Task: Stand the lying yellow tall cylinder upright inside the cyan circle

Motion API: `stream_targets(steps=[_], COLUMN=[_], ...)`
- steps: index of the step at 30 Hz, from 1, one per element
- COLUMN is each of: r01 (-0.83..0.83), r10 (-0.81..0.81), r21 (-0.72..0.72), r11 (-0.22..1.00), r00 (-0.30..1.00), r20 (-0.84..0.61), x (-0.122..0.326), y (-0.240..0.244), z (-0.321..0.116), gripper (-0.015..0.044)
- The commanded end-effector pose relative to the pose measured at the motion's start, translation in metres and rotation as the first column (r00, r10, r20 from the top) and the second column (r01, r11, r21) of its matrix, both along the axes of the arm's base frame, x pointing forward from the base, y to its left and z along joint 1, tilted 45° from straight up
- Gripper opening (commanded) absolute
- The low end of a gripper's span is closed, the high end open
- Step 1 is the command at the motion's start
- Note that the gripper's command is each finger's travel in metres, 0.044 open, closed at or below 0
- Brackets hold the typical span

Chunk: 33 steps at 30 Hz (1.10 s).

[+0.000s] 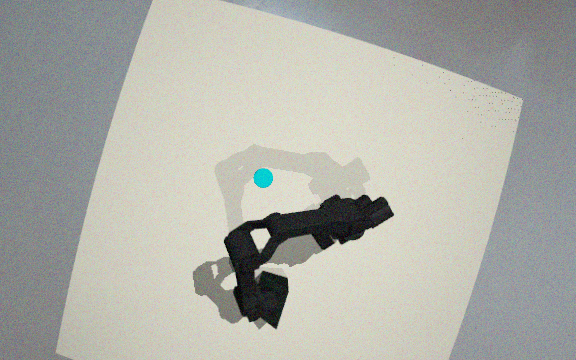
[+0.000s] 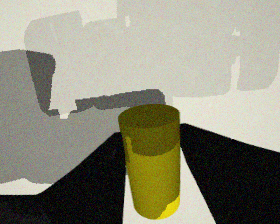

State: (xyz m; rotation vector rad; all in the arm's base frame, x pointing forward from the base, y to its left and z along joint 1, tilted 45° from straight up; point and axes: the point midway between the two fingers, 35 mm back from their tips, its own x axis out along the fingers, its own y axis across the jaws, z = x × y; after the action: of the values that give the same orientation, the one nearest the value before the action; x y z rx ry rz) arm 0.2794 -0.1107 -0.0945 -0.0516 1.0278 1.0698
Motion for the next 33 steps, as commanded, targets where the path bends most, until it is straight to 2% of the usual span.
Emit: stream_targets(steps=[1, 22, 33], r01=[-0.005, -0.006, 0.057], r10=[0.005, 0.006, -0.058], r21=[-0.006, -0.004, -0.011], r11=[1.0, 1.0, 0.998], r00=[1.0, 1.0, 0.996], r20=[0.003, 0.002, -0.061], x=[0.0, -0.009, 0.001], y=[-0.01, -0.055, -0.047], z=[0.009, 0.059, 0.076], gripper=[0.0105, 0.0105, 0.0105])
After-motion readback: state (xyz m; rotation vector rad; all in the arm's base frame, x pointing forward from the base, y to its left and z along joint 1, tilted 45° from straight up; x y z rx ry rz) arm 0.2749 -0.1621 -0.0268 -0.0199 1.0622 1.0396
